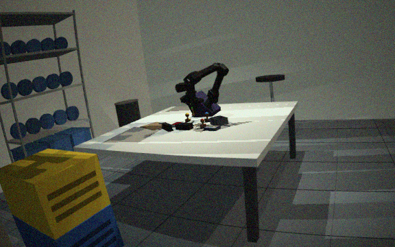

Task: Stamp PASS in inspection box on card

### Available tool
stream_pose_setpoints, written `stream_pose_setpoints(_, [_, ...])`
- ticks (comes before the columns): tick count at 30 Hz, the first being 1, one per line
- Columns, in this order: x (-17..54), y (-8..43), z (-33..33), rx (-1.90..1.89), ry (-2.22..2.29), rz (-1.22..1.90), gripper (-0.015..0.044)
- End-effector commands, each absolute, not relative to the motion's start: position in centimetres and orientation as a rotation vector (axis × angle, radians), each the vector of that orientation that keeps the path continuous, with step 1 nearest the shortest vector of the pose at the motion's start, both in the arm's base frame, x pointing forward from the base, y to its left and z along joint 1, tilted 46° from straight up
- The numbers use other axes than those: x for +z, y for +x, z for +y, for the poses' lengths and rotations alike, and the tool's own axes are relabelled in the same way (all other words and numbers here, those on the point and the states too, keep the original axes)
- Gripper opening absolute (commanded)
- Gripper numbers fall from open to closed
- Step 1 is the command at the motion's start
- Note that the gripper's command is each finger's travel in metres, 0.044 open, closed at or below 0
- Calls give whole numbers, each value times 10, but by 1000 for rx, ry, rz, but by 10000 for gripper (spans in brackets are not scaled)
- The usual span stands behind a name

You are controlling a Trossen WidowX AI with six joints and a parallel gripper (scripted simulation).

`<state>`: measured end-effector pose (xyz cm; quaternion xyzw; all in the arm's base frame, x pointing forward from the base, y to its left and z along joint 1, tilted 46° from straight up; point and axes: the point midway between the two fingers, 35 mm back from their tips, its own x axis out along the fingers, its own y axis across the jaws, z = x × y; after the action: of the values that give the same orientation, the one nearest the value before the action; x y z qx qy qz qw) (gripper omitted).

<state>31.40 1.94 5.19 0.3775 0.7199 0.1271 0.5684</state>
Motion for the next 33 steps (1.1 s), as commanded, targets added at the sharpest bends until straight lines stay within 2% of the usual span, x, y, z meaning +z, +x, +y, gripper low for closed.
stream_pose_setpoints(1, [50, 314, 22, 296, 893, 1694, 0])
stream_pose_setpoints(33, [35, 313, 37, 294, 890, 1693, 0])
